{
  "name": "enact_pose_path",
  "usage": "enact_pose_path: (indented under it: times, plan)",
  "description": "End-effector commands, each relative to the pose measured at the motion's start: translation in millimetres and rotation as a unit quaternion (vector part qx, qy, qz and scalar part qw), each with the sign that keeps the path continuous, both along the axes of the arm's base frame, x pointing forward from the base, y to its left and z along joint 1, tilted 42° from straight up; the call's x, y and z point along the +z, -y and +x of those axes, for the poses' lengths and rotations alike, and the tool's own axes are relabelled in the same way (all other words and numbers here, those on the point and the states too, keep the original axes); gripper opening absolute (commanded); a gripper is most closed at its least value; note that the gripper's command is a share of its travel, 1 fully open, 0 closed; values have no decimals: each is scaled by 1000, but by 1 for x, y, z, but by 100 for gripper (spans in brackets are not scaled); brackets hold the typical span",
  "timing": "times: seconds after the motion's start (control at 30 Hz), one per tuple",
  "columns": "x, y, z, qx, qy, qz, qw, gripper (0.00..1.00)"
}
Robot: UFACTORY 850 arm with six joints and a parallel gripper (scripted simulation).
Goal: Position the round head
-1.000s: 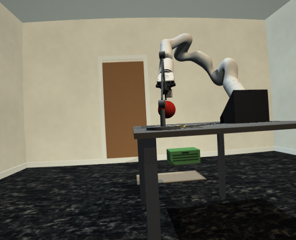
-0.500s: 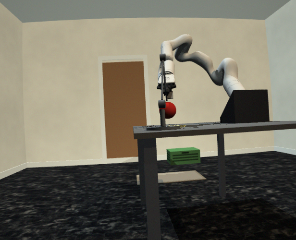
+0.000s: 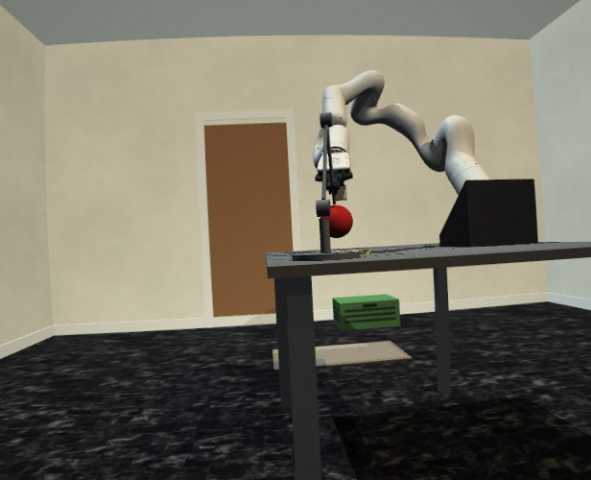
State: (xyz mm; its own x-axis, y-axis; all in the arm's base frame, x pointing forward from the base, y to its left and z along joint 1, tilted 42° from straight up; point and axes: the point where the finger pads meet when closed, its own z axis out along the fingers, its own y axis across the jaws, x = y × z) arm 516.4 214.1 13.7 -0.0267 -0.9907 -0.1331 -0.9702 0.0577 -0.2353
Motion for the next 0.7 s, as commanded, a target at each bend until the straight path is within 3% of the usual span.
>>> enact_pose_path:
  times: [0.0,0.47,0.5,0.67]
  plan:
    - [2,1,0,3,-4,7,1000,0]
    - [3,3,0,3,-4,7,1000,0]
    - [3,3,0,3,-4,7,1000,100]
    - [3,3,0,2,-3,7,1000,100]
